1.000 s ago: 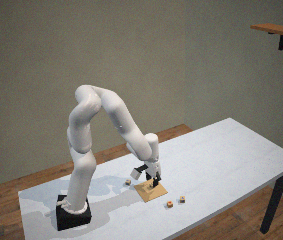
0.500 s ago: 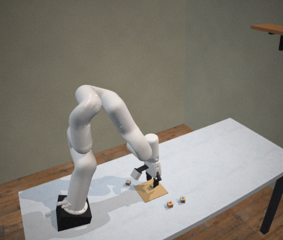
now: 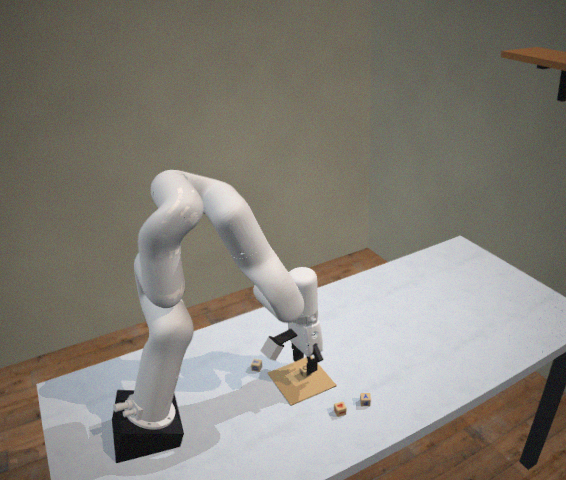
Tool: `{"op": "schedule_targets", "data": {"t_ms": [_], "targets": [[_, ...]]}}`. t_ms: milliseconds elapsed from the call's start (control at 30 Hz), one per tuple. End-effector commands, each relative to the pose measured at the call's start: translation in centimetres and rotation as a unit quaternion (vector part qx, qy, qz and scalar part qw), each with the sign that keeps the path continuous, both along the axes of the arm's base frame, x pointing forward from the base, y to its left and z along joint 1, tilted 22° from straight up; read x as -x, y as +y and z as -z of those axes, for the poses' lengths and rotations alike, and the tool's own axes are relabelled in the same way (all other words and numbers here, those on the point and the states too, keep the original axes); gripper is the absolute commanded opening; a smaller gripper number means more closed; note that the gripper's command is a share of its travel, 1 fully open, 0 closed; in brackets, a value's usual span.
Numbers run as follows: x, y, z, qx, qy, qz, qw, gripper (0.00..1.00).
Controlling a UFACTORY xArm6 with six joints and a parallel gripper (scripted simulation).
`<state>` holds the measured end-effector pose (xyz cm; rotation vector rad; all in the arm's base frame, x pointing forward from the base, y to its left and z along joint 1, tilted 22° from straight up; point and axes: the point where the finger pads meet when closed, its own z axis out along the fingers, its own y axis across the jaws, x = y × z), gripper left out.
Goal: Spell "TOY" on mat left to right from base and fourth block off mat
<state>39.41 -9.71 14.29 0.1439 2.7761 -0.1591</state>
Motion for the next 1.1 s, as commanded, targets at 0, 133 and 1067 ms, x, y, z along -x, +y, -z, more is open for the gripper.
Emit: {"op": "schedule_targets", "data": {"t_ms": [0,133,1067], "targets": [[-0.1,0.0,-0.1,0.0,-0.002,0.0,1.0,0.63],[-0.1,0.0,-0.1,0.0,-0.002,0.0,1.0,0.63],[-1.1,-0.4,2.6,0.0,-0.002,0.0,1.0,0.63]]}}
